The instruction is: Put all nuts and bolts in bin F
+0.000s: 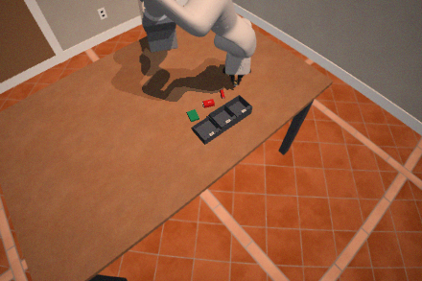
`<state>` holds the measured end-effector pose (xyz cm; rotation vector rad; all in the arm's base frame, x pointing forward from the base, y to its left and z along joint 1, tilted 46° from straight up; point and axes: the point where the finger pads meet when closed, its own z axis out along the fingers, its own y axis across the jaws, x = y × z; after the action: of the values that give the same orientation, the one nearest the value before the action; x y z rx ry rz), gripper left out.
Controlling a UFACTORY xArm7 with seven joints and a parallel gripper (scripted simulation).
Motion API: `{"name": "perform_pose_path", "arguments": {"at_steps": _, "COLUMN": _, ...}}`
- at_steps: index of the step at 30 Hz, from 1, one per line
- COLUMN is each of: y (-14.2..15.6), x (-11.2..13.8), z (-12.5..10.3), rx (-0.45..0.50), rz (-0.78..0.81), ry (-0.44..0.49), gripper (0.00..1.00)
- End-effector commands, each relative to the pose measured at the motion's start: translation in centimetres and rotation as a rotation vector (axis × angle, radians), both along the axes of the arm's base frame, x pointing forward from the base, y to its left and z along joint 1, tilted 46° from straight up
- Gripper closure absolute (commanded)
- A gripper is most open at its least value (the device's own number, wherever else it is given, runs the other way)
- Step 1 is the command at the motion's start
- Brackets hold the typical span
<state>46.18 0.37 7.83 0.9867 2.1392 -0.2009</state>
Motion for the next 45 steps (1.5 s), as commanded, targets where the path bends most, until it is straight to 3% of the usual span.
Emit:
{"name": "perform_pose_path", "arguments": {"at_steps": 1, "y": -1.3, "x": 1.1, "z": 1.8, "rx": 0.001, "rz": 0.0, "ry": -0.003, "gripper": 1.0}}
{"name": "perform_pose_path", "arguments": {"at_steps": 3, "y": -1.3, "x": 1.1, "z": 1.8, "rx": 0.001, "rz": 0.0, "ry": -0.003, "gripper": 1.0}}
{"name": "perform_pose_path", "arguments": {"at_steps": 6, "y": -2.4, "x": 1.9, "z": 3.1, "rx": 0.087, "rz": -0.105, "ry": -0.067, "gripper": 1.0}}
{"name": "perform_pose_path", "arguments": {"at_steps": 13, "y": -4.1, "x": 3.1, "z": 5.2, "rx": 0.17, "rz": -0.207, "ry": -0.129, "gripper": 1.0}}
{"name": "perform_pose_path", "arguments": {"at_steps": 14, "y": -4.5, "x": 3.4, "z": 5.6, "rx": 0.223, "rz": -0.271, "ry": -0.169, "gripper": 1.0}}
{"name": "perform_pose_path", "arguments": {"at_steps": 18, "y": -5.9, "x": 4.4, "z": 7.3, "rx": 0.282, "rz": -0.344, "ry": -0.213, "gripper": 1.0}}
{"name": "perform_pose_path", "arguments": {"at_steps": 32, "y": -6.0, "x": 4.5, "z": 7.5, "rx": 0.515, "rz": -0.627, "ry": -0.381, "gripper": 1.0}}
{"name": "perform_pose_path", "arguments": {"at_steps": 45, "y": -6.0, "x": 4.5, "z": 7.5, "rx": 0.529, "rz": -0.644, "ry": -0.394, "gripper": 1.0}}
